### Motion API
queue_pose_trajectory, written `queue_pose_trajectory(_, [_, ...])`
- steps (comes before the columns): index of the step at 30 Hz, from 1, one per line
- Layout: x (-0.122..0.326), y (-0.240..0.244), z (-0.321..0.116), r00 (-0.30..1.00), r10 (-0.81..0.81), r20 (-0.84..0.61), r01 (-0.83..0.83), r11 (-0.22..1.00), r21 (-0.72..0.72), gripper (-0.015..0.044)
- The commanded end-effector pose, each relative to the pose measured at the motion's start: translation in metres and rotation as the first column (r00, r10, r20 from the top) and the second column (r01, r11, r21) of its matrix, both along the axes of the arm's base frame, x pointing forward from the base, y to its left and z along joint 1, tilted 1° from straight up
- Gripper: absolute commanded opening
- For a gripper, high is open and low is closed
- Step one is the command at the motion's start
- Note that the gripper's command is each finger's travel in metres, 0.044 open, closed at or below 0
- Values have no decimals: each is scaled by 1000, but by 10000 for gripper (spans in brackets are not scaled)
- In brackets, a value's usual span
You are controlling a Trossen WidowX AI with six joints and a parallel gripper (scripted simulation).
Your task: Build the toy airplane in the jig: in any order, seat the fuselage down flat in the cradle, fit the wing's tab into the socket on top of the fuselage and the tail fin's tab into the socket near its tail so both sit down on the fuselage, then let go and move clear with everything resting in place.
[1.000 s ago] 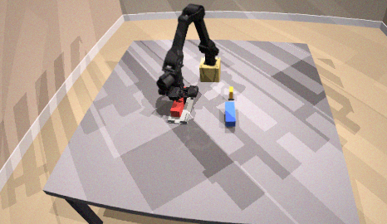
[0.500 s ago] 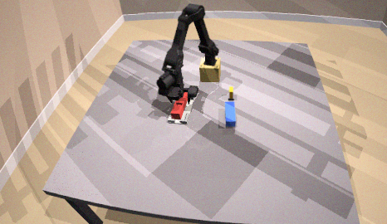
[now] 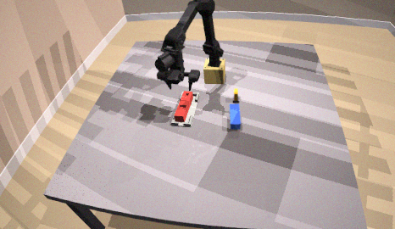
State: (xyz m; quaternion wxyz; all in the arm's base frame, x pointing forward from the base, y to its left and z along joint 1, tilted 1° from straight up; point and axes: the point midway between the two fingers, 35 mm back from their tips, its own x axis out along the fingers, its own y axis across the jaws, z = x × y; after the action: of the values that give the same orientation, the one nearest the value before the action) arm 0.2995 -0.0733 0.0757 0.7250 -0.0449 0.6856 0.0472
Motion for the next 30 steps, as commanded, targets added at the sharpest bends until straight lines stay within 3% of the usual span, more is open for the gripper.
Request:
queue_pose_trajectory(1, [-2, 0, 3, 1000, 6, -23, -6, 1000, 4, 440])
queue_pose_trajectory(6, [1, 0, 4, 989, 150, -22, -150, 989, -1, 440])
queue_pose_trajectory(13, [5, 9, 3, 987, 162, -21, -162, 987, -1, 440])
queue_pose_trajectory(21, [31, 134, -2, 987, 162, -18, -162, 987, 10, 440])
queue_pose_trajectory(27, [14, 237, -8, 987, 163, -17, -162, 987, 21, 440])
queue_pose_trajectory(30, [5, 262, -10, 986, 163, -18, -162, 986, 24, 440])
